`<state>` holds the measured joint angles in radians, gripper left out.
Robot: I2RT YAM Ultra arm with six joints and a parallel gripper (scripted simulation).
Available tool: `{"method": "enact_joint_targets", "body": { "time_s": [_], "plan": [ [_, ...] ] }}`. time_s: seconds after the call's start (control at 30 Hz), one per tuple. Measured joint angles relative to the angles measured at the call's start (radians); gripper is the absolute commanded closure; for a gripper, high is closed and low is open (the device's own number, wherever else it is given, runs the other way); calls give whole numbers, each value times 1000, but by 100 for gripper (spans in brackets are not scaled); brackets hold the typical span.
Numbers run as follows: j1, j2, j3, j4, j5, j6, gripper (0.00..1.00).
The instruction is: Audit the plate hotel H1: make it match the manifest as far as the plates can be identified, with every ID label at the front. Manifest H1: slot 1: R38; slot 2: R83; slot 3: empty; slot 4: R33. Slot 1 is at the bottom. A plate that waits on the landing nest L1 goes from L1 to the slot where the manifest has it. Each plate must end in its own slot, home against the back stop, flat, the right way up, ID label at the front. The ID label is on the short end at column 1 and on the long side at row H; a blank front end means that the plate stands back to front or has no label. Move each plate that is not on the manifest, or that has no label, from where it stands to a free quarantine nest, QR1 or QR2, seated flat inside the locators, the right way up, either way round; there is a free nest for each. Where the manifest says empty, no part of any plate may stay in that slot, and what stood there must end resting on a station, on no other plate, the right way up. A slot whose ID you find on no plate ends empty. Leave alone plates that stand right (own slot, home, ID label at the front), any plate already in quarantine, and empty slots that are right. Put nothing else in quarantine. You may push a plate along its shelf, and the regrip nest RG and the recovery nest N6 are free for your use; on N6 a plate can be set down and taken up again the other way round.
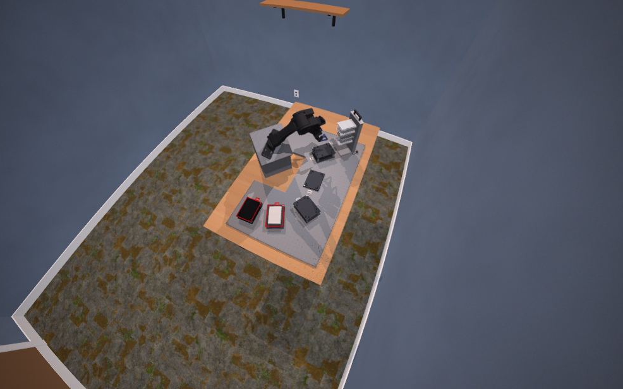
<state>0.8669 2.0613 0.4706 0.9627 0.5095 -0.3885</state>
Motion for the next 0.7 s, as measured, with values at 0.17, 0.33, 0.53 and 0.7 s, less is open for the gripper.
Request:
{"method": "enact_joint_targets", "body": {
  "time_s": [0.17,0.33,0.53,0.7],
  "plan": [
    [24,-52,0,-69,22,21,0],
    [60,-122,2,-162,47,46,0],
    [90,-183,25,-243,70,73,0],
    [90,-183,25,-282,76,82,0]
  ]
}}
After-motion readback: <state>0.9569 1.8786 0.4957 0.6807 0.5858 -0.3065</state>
